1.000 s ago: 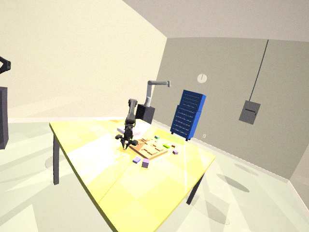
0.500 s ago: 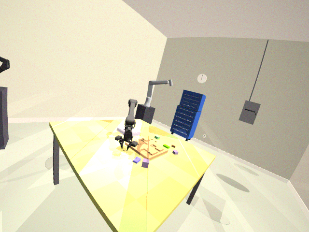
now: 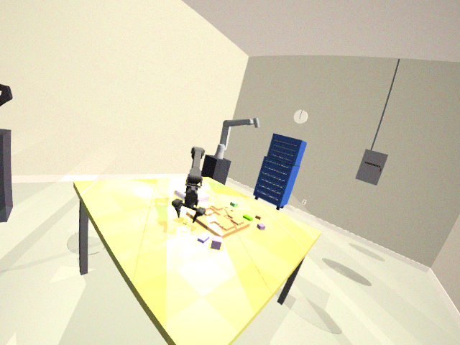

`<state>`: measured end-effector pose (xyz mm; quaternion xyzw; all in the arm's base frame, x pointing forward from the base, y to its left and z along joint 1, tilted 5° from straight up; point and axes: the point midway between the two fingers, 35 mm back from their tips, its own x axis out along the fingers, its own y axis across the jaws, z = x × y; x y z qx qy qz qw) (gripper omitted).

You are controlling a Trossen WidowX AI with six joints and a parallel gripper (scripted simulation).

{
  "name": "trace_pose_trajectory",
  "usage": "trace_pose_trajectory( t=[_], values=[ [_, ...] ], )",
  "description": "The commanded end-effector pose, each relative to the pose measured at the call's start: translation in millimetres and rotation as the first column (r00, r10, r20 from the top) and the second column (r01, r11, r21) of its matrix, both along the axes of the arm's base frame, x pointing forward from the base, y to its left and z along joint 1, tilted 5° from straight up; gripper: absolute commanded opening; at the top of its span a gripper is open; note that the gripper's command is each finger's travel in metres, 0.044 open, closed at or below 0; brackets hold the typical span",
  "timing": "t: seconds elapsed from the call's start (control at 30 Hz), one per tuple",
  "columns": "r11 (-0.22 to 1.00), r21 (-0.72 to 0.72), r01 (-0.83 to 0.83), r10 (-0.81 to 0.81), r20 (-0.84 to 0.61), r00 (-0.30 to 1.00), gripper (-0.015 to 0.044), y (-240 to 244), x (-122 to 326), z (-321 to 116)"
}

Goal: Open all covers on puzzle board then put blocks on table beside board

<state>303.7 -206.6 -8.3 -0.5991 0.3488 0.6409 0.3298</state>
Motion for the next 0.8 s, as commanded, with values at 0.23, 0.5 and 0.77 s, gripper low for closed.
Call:
trace_pose_trajectory(
  t=[0.23, 0.5, 0.77],
  values=[
    [1.000, -0.007, -0.002, 0.002, 0.007, 1.000, 0.0440, -1, 4, 39],
    [1.000, -0.008, -0.003, 0.003, 0.006, 1.000, 0.0440, 0, 3, 60],
    [0.990, -0.014, 0.139, -0.139, 0.011, 0.990, 0.0256, 29, 18, 60]
  ],
)
